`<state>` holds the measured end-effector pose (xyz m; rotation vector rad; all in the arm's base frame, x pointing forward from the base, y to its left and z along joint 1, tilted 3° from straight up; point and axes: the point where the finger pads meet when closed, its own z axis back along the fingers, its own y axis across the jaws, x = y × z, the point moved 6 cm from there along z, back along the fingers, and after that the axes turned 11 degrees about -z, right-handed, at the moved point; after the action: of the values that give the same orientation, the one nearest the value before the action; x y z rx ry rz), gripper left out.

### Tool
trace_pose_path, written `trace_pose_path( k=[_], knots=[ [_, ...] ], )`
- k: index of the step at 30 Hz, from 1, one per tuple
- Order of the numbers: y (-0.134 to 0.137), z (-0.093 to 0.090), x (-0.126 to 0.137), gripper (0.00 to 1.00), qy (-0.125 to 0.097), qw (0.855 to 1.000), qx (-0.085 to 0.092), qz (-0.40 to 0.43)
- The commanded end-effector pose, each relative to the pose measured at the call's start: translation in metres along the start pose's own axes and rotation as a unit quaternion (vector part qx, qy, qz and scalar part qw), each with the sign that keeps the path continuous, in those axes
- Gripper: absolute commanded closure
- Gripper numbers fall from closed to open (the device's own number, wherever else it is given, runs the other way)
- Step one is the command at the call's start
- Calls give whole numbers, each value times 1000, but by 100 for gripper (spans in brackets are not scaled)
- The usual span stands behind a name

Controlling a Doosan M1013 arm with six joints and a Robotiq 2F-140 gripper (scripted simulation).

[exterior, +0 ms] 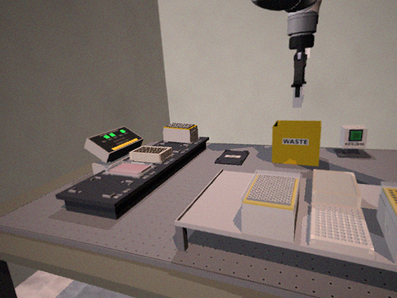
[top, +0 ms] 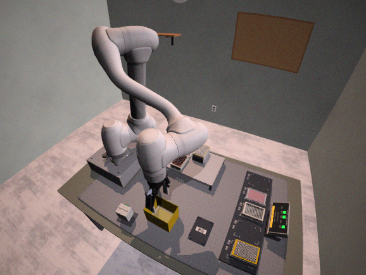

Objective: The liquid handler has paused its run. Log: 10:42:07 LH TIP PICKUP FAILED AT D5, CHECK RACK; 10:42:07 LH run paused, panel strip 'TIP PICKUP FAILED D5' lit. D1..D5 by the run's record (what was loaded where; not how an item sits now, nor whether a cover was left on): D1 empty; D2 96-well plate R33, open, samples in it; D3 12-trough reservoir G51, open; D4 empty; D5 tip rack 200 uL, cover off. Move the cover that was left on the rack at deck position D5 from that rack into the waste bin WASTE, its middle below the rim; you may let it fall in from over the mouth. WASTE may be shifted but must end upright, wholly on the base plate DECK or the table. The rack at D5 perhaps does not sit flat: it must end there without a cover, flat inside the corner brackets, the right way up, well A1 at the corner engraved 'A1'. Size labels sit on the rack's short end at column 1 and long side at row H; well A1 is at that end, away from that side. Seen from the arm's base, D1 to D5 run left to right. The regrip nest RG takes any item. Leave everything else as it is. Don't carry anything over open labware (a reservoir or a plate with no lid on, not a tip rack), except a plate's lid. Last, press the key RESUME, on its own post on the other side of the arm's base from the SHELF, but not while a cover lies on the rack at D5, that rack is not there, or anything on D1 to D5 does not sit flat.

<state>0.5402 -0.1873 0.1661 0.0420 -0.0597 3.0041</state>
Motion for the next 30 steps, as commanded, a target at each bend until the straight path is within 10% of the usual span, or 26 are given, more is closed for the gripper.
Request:
trace_pose_path(
  k=[1, 30],
  knots=[
    [0, 5, 0, 23, 0, 1000, 0, 0],
    [0, 48, 0, 23, 0, 1000, 0, 0]
  ],
)
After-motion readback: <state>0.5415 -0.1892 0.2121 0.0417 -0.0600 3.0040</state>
